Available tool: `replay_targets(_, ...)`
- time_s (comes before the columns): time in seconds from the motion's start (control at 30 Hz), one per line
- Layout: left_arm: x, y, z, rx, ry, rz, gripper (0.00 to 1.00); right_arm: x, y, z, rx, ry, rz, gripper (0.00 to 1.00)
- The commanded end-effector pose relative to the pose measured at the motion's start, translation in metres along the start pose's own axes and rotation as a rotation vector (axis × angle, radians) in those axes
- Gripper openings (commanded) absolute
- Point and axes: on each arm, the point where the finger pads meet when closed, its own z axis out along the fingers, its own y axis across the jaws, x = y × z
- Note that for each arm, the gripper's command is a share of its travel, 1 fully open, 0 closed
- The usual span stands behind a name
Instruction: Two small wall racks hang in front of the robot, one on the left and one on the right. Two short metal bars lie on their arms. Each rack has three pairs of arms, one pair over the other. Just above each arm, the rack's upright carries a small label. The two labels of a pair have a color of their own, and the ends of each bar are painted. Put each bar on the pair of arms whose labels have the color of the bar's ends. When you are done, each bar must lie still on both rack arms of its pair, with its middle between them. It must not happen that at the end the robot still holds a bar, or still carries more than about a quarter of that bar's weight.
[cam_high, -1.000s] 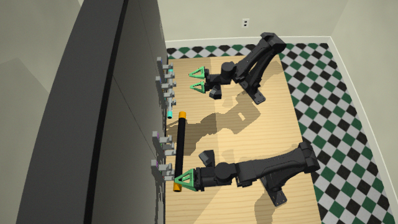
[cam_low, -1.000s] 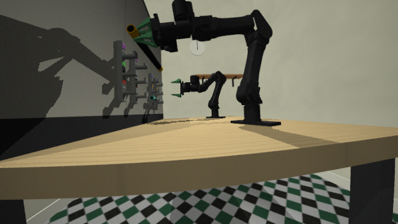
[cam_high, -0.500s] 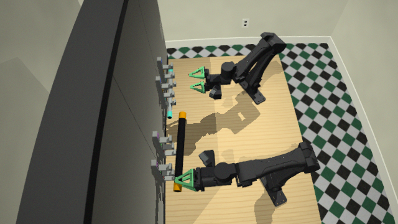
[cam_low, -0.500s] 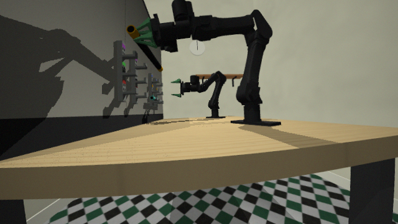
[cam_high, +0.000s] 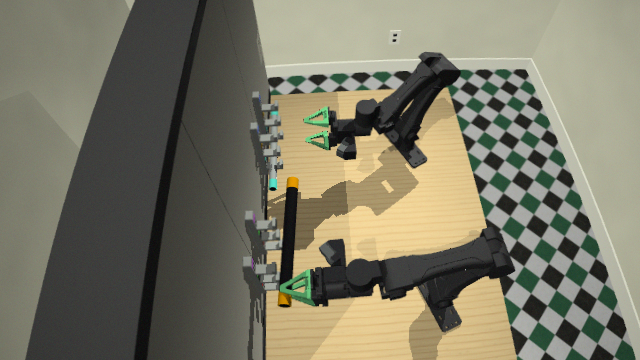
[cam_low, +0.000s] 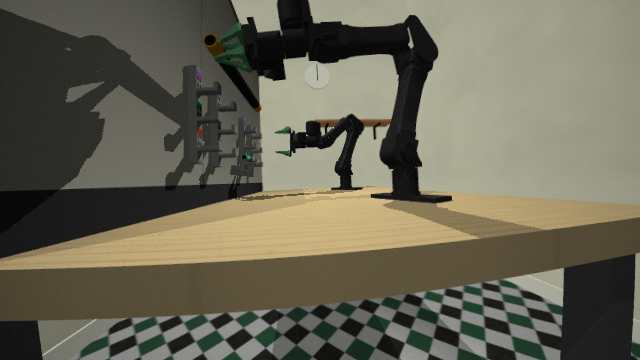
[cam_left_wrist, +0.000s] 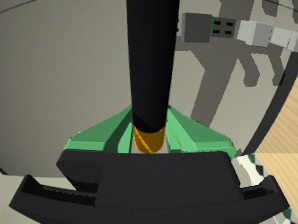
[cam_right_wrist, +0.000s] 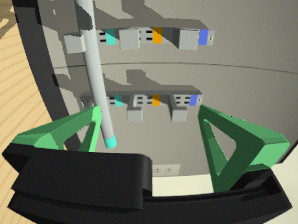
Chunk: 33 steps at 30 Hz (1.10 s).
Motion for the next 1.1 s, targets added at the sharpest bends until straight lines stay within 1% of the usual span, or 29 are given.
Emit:
replay_targets(0.0,-0.007,0.041,-0.006,-0.117,-0.002,-0.032,0.0,0.006,0.007,0.001,-0.01,0.019,-0.006,1.0)
replay_targets(1.07,-0.062,0.001,-0.001,-0.116,-0.002,-0.032,0.0,0.006,0.007,0.001,-0.01,0.019,-0.006,1.0)
